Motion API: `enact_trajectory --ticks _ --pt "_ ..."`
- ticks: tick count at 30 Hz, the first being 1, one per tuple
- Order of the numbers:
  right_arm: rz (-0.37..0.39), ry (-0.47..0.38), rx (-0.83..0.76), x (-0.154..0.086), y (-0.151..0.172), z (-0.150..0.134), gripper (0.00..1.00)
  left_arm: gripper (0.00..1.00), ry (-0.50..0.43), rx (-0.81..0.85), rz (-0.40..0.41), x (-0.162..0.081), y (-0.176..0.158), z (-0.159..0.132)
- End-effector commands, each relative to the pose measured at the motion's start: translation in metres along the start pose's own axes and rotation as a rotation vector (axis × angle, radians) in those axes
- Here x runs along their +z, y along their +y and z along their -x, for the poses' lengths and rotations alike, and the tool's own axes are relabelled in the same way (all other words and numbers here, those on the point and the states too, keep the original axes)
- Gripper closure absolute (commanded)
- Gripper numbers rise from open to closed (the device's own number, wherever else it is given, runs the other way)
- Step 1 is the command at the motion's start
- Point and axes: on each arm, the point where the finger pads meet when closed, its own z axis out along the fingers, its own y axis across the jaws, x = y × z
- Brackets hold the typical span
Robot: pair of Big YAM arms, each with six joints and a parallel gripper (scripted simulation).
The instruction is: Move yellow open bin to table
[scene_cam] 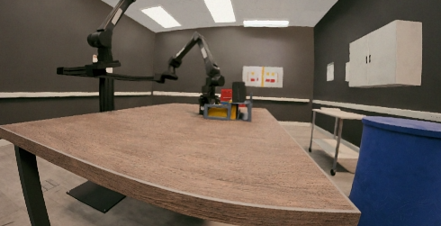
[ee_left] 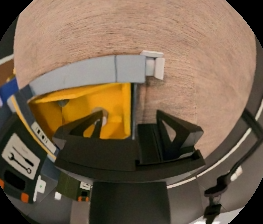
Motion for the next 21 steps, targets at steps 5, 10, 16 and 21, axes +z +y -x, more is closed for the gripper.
enact_trajectory --ticks 5,10,16,21 --pt "-0.007 -0.042 0.011 -0.0066 -0.0033 0.0138 0.00 0.10 -0.020 -0.015 0.030 -0.0003 0.0222 0.0045" --pt "-0.007 -0.042 0.011 -0.0066 -0.0033 0.0138 0.00 0.10 -0.020 -0.016 0.031 -0.0007 0.0225 0.0046" --pt "-0.007 -0.042 0.011 -0.0066 -0.0033 0.0138 0.00 0.10 -0.023 -0.017 0.035 -0.0021 0.0251 0.0051" --pt "-0.007 -0.042 0.011 -0.0066 -0.0033 0.0138 0.00 0.10 -0.021 -0.016 0.033 0.0011 0.0237 0.0052"
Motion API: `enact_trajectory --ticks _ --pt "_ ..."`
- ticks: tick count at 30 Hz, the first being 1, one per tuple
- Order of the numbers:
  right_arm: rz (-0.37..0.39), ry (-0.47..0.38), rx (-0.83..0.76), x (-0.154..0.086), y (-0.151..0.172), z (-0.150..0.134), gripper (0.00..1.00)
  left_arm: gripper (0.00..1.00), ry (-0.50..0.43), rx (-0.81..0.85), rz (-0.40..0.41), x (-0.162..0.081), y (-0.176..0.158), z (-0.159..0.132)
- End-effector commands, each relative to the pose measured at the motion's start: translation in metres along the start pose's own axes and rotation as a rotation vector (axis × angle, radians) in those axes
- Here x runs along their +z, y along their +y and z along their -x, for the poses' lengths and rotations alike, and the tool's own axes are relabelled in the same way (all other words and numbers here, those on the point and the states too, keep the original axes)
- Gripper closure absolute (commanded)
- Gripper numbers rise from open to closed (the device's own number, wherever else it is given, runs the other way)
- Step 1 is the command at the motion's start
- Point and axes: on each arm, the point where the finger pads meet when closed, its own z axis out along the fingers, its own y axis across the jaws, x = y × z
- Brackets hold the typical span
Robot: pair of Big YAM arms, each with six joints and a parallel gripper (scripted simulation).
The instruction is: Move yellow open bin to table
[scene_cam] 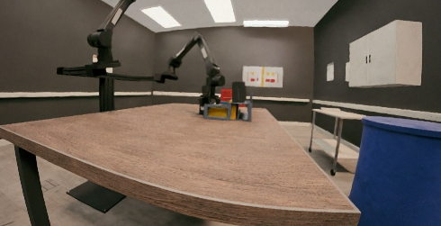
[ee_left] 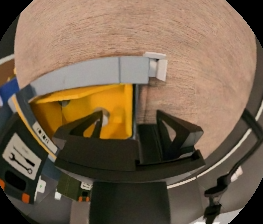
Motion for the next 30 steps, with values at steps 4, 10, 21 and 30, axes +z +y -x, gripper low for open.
enact_trajectory --ticks 4,10,21,30 --pt "-0.007 -0.042 0.011 -0.0066 -0.0033 0.0138 0.00 0.10 -0.020 -0.016 0.031 -0.0006 0.0226 0.0044" --pt "-0.007 -0.042 0.011 -0.0066 -0.0033 0.0138 0.00 0.10 -0.019 -0.016 0.030 0.0010 0.0221 0.0041" --pt "-0.007 -0.042 0.011 -0.0066 -0.0033 0.0138 0.00 0.10 -0.019 -0.016 0.031 0.0003 0.0225 0.0043" --pt "-0.007 -0.042 0.011 -0.0066 -0.0033 0.0138 0.00 0.10 -0.019 -0.016 0.031 0.0006 0.0227 0.0043"
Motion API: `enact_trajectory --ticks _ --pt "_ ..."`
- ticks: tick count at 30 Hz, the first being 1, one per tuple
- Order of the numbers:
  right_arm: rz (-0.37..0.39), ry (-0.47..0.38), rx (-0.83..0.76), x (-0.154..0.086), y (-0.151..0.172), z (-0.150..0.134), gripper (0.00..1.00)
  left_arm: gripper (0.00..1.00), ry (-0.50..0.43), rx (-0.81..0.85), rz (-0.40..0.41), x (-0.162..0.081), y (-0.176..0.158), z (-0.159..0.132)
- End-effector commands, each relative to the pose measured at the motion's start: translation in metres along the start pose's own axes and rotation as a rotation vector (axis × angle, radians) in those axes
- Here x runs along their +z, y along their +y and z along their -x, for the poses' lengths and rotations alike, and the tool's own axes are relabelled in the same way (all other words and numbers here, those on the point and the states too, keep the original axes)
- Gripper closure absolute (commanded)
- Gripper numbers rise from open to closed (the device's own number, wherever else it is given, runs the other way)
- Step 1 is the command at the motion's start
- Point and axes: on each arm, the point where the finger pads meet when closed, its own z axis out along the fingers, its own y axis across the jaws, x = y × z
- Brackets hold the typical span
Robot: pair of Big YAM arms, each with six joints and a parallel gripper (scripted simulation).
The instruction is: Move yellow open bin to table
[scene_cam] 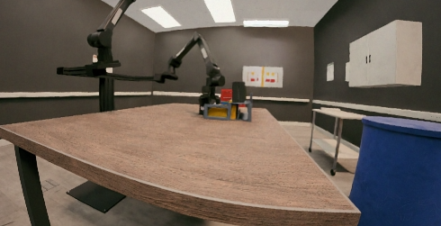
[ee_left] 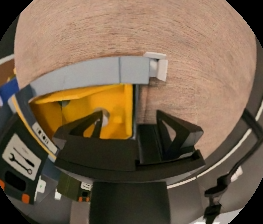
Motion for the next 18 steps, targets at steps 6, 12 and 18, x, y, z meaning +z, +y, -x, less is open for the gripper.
enact_trajectory --ticks 6,12,18 --pt "-0.007 -0.042 0.011 -0.007 -0.003 0.014 0.00 0.10 -0.020 -0.016 0.031 0.000 0.022 0.004" --pt "-0.007 -0.042 0.011 -0.007 -0.003 0.014 0.00 1.00 -0.020 -0.016 0.031 0.000 0.023 0.005" --pt "-0.007 -0.042 0.011 -0.007 -0.003 0.014 0.00 1.00 0.015 -0.004 -0.021 0.012 -0.002 -0.010"
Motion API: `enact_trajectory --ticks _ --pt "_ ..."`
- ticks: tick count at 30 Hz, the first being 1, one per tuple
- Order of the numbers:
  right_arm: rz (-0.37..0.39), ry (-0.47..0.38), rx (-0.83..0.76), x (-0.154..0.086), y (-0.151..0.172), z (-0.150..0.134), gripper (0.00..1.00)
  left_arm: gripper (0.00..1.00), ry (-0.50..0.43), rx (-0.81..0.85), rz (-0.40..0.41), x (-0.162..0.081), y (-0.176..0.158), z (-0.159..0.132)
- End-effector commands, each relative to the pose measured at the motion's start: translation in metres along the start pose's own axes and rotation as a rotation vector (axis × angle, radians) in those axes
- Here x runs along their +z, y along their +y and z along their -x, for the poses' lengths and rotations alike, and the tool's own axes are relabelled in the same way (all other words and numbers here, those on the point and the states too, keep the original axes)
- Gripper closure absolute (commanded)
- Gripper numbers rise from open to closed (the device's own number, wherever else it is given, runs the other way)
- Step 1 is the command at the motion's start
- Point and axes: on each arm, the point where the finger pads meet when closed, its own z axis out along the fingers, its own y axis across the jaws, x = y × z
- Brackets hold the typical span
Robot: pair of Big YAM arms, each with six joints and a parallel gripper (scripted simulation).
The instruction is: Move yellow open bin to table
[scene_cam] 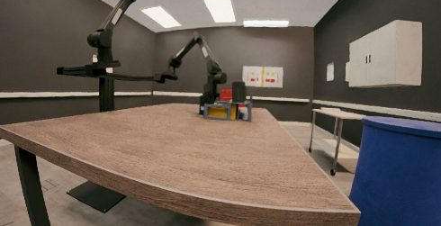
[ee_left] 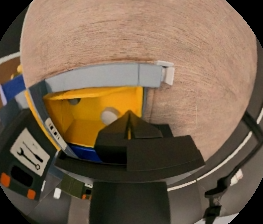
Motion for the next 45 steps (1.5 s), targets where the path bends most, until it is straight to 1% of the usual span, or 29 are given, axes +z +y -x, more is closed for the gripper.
enact_trajectory --ticks 1,5,6,14,45 --pt "-0.007 -0.042 0.011 -0.007 -0.003 0.014 0.00 1.00 0.034 0.004 -0.050 0.023 -0.017 -0.016" --pt "-0.007 -0.042 0.011 -0.007 -0.003 0.014 0.00 1.00 0.029 0.009 -0.040 0.021 -0.016 -0.010" --pt "-0.007 -0.042 0.011 -0.007 -0.003 0.014 0.00 1.00 0.009 0.001 -0.014 0.014 -0.001 -0.002" --pt "-0.007 -0.042 0.011 -0.007 -0.003 0.014 0.00 1.00 0.033 0.015 -0.053 0.023 -0.023 -0.010" --pt "-0.007 -0.042 0.011 -0.007 -0.003 0.014 0.00 1.00 0.043 0.030 -0.071 0.026 -0.039 -0.007"
